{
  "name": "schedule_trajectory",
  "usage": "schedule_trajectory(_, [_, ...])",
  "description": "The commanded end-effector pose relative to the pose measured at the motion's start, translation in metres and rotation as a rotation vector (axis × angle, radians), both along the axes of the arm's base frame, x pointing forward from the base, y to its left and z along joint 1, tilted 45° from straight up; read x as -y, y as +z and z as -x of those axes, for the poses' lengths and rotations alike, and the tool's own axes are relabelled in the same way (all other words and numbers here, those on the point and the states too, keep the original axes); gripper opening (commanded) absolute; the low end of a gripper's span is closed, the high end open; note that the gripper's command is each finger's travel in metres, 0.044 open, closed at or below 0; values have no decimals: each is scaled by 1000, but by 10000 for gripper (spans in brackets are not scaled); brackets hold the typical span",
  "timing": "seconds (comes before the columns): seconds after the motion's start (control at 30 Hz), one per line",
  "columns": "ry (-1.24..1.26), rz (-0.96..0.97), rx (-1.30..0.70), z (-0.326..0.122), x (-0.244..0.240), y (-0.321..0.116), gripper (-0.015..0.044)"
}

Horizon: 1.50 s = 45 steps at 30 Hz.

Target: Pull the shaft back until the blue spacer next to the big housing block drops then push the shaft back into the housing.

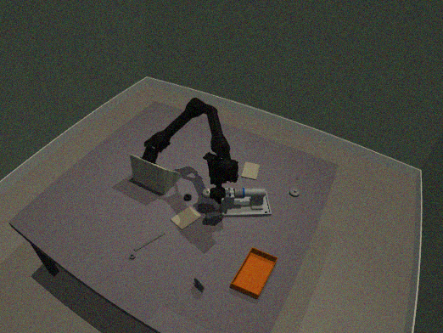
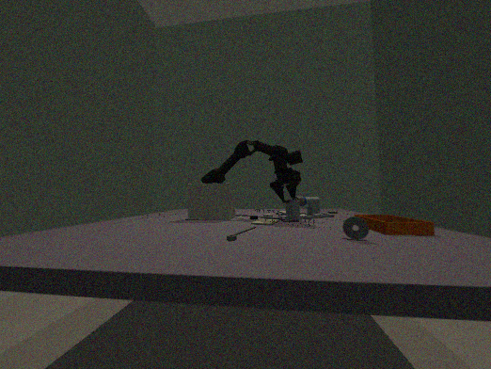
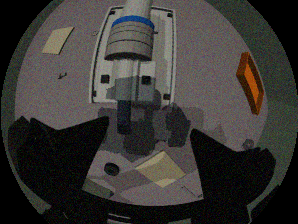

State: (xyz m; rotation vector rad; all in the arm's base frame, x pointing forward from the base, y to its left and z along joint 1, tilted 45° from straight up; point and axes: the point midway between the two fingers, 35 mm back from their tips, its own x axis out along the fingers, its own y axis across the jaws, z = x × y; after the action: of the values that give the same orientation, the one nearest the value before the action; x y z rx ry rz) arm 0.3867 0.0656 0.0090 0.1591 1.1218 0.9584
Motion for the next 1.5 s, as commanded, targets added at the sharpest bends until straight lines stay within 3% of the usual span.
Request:
schedule_trajectory(0.0, [190,38,-84,3,-7,33,440])
schedule_trajectory(1.47, [193,37,-84,3,-11,30,440])
